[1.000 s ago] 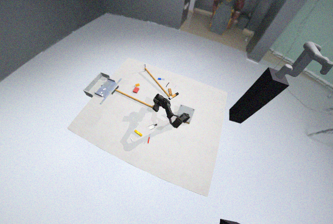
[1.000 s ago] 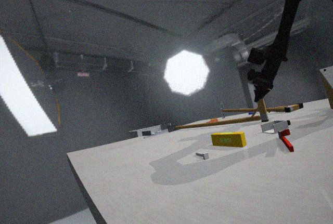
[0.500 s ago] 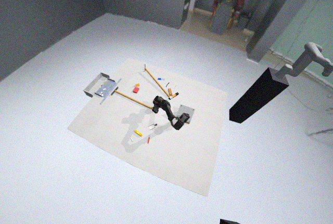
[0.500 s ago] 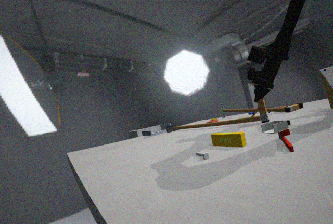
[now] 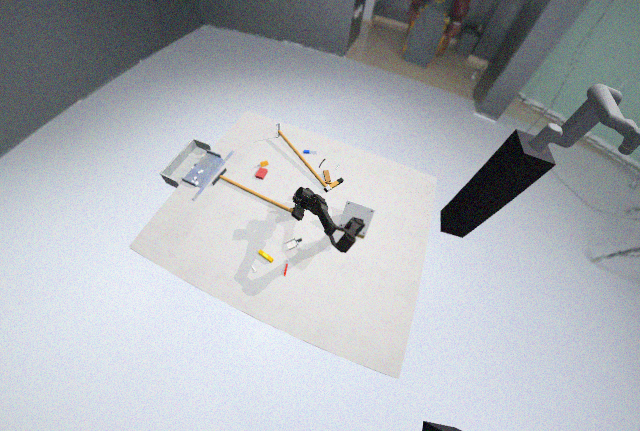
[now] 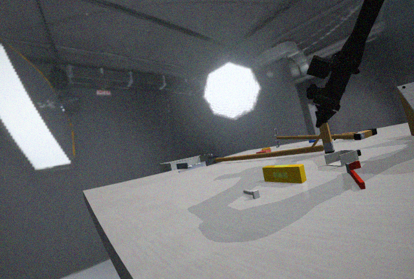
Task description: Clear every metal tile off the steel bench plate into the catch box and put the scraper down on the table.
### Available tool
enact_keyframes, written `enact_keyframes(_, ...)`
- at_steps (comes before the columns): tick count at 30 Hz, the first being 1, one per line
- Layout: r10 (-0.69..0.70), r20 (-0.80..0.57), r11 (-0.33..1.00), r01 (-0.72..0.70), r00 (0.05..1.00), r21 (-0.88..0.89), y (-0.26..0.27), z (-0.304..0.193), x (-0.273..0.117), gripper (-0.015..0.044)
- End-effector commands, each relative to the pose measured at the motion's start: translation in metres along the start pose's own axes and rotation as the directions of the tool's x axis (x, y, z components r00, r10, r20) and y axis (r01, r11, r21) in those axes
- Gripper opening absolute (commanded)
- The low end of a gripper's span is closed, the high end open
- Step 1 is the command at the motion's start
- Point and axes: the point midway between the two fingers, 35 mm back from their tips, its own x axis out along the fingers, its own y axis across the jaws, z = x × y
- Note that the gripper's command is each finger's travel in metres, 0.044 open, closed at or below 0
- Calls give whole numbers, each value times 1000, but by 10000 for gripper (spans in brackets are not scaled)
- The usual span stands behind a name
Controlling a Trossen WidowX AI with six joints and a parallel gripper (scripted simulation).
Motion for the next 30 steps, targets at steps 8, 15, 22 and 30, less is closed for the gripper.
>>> enact_keyframes(8, 21, 4, 999, -21, 1000, -24, 19, 2, -2, 0)
enact_keyframes(15, 29, 2, 999, -29, 1000, -31, 27, 2, -2, 0)
enact_keyframes(22, 33, 1, 999, -33, 999, -36, 30, 2, -2, 0)
enact_keyframes(30, 33, 1, 999, -33, 999, -36, 27, 2, -2, 0)
